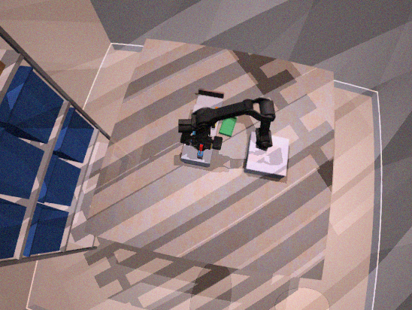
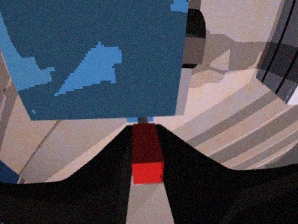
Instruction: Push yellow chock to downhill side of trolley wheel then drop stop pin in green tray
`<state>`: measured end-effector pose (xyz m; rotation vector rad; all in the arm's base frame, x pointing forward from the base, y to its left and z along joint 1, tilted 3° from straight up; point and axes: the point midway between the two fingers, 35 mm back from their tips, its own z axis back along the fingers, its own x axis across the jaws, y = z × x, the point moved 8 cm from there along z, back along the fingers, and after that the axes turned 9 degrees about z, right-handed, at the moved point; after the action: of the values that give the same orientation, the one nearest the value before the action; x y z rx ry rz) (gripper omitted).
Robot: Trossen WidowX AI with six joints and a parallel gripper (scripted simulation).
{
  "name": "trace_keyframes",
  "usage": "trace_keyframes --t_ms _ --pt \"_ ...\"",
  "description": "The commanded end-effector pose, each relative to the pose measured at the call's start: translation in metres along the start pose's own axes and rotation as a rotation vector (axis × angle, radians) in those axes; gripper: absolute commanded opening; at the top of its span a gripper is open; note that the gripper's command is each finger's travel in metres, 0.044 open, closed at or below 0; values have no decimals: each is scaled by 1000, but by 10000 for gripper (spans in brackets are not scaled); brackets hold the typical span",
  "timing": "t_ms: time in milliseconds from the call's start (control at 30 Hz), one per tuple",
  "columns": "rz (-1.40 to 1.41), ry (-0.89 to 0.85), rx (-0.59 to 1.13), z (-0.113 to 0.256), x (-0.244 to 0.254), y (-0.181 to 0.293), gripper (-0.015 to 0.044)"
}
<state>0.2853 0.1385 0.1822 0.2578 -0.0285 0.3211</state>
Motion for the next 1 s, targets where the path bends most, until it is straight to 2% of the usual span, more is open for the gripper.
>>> trace_keyframes --t_ms 0,967 --pt "5 -6 3 6 0 1 0" --pt "5 -6 3 15 -1 1 0"
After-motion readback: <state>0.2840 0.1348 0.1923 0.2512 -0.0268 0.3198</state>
